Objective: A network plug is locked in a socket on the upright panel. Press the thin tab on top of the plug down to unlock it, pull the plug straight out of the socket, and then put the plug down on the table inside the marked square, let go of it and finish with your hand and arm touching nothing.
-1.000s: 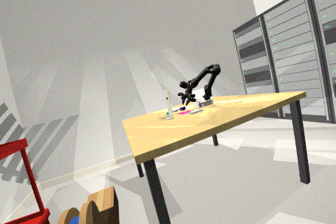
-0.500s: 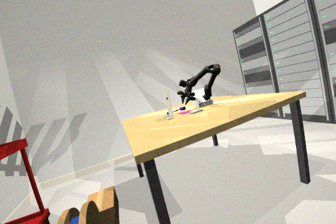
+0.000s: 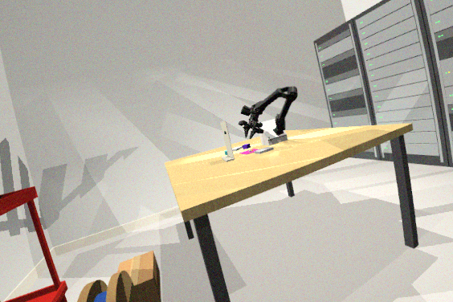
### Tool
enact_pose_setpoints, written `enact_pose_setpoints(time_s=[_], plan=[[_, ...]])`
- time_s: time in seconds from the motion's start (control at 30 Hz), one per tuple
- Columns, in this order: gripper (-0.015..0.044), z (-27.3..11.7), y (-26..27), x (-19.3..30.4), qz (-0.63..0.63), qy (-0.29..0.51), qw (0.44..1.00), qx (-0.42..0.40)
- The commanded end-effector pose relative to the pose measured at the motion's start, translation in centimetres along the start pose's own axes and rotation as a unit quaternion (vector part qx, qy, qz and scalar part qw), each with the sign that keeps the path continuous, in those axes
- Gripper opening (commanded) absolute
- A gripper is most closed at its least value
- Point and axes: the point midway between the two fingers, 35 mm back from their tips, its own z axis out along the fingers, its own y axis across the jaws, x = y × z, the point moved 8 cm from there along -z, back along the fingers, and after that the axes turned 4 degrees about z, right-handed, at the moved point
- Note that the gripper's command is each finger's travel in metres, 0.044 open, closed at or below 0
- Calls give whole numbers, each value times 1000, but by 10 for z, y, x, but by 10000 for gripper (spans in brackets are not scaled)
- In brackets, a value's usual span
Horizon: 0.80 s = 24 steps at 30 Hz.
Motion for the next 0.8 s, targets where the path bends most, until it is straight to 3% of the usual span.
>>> enact_pose_setpoints(time_s=[0.0, 0.77], plan=[[156, -4, -3, -1, -3, -2, 1000, 2], [156, -27, -13, -5, -2, -6, 1000, 6]])
